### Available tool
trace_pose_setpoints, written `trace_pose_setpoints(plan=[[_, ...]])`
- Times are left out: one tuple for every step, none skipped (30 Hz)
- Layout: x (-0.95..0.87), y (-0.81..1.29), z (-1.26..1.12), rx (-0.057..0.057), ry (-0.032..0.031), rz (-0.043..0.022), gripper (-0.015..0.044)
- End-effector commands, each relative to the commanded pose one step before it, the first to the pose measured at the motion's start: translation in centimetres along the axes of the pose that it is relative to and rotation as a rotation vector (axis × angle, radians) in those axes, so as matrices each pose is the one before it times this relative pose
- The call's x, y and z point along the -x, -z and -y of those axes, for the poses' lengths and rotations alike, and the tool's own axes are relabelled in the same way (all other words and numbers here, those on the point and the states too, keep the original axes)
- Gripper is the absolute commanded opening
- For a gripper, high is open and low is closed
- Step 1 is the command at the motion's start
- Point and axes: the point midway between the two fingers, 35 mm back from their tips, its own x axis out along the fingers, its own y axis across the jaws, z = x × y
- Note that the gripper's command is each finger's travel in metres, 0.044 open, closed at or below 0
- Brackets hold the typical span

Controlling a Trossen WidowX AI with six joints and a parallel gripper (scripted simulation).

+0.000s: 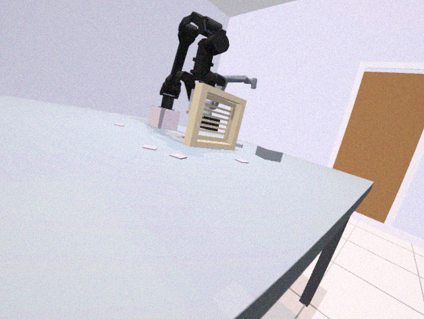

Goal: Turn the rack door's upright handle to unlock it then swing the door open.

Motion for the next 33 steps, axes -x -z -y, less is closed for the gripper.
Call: trace_pose_setpoints(plan=[[-0.006,-0.041,0.069,0.0063,0.00363,0.00296,0.0168],[0.000,0.000,0.000,0.0000,0.00000,0.00000,0.0161],[0.000,0.000,0.000,0.0000,0.00000,0.00000,0.0154],[0.000,0.000,0.000,0.0000,0.00000,0.00000,0.0148],[0.000,0.000,0.000,0.0000,0.00000,0.00000,0.0141],[0.000,0.000,0.000,0.0000,0.00000,0.00000,0.0134],[0.000,0.000,0.000,0.0000,0.00000,0.00000,0.0128],[0.000,0.000,0.000,0.0000,0.00000,0.00000,0.0121],[0.000,0.000,0.000,0.0000,0.00000,0.00000,0.0114],[0.000,0.000,0.000,0.0000,0.00000,0.00000,0.0108],[0.000,0.000,0.000,0.0000,0.00000,0.00000,0.0101],[0.000,0.000,0.000,0.0000,0.00000,0.00000,0.0094],[0.000,0.000,0.000,0.0000,0.00000,0.00000,0.0088],[0.000,0.000,0.000,0.0000,0.00000,0.00000,0.0081],[0.000,0.000,0.000,0.0000,0.00000,0.00000,0.0074],[0.000,0.000,0.000,0.0000,0.00000,0.00000,0.0068],[0.000,0.000,0.000,0.0000,0.00000,0.00000,0.0061],[0.000,0.000,0.000,0.0000,0.00000,0.00000,0.0054],[0.000,0.000,0.000,0.0000,0.00000,0.00000,0.0048],[0.000,0.000,0.000,0.0000,0.00000,0.00000,0.0041],[0.000,0.000,0.000,0.0000,0.00000,0.00000,0.0034],[0.000,0.000,0.000,0.0000,0.00000,0.00000,0.0028],[0.000,0.000,0.000,0.0000,0.00000,0.00000,0.0023],[0.000,0.000,0.000,0.0000,0.00000,0.00000,0.0023],[0.000,0.000,0.000,0.0000,0.00000,0.00000,0.0023],[0.000,-0.008,-0.013,-0.0035,-0.00001,0.00001,0.0023],[0.001,-0.024,-0.038,-0.0105,-0.00003,0.00002,0.0023],[0.001,-0.040,-0.064,-0.0175,-0.00005,0.00003,0.0023],[0.001,-0.045,-0.075,-0.0202,-0.00005,0.00005,0.0023],[0.001,-0.046,-0.080,-0.0214,-0.00005,0.00005,0.0023],[0.001,-0.044,-0.081,-0.0214,-0.00006,0.00005,0.0023],[0.001,-0.043,-0.083,-0.0214,-0.00004,0.00004,0.0023],[0.000,-0.041,-0.084,-0.0214,-0.00006,0.00003,0.0023]])
